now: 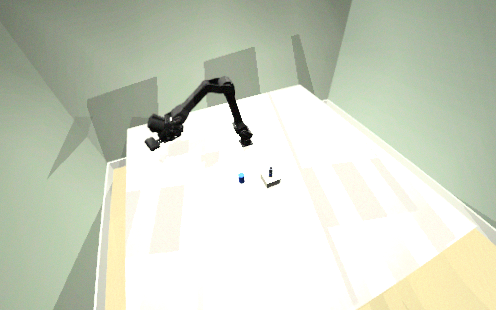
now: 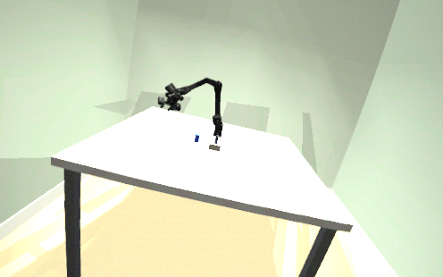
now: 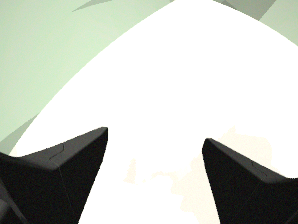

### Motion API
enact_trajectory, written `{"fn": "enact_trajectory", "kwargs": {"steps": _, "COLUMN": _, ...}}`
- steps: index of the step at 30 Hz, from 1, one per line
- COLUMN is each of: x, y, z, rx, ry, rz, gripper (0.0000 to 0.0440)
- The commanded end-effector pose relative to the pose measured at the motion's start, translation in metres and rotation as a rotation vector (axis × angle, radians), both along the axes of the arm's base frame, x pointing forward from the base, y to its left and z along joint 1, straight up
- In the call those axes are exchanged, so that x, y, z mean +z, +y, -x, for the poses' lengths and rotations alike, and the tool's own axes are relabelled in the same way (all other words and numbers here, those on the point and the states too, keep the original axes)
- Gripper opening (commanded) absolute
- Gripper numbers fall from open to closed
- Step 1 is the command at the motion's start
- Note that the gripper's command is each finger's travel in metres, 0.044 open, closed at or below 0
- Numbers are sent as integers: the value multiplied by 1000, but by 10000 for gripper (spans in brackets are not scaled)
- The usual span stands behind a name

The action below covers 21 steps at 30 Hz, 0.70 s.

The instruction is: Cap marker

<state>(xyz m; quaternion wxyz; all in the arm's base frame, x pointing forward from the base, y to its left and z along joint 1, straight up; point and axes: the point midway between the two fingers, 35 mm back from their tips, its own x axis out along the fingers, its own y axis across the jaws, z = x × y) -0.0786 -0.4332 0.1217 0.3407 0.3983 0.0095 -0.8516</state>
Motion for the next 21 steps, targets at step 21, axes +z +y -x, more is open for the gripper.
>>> {"fn": "enact_trajectory", "kwargs": {"steps": 21, "x": -2, "y": 4, "z": -71, "rx": 72, "ry": -140, "rz": -33, "gripper": 304}}
